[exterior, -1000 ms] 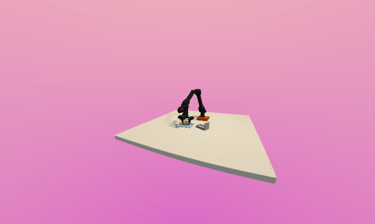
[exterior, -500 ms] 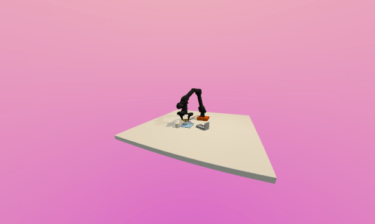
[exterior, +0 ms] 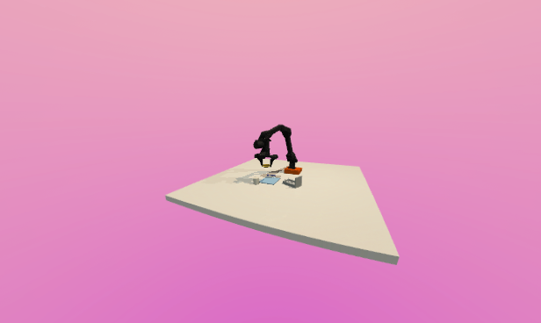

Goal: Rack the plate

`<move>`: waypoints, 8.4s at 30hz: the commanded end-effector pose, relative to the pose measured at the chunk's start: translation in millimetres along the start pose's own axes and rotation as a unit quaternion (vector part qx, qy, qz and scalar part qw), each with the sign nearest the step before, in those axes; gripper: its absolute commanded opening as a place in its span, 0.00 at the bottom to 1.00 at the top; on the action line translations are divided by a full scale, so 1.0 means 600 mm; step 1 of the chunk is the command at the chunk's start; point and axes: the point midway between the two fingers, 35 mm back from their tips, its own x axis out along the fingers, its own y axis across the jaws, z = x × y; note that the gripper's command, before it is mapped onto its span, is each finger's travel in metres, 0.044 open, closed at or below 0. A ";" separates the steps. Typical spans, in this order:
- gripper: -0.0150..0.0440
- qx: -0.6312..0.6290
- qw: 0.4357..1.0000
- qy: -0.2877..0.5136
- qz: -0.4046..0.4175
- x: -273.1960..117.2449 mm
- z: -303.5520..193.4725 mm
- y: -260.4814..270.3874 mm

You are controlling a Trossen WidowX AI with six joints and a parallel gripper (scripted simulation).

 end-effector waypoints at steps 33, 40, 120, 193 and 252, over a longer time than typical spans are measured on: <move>0.25 0.231 0.973 0.001 0.006 -0.100 -0.053 0.221; 0.25 0.229 0.973 0.002 0.007 -0.099 -0.053 0.221; 0.25 -0.371 0.712 -0.387 0.454 0.081 -0.068 0.235; 0.25 -0.389 0.634 -0.566 0.355 0.143 -0.032 0.268; 0.52 -0.388 0.635 -0.565 0.358 0.166 -0.029 0.278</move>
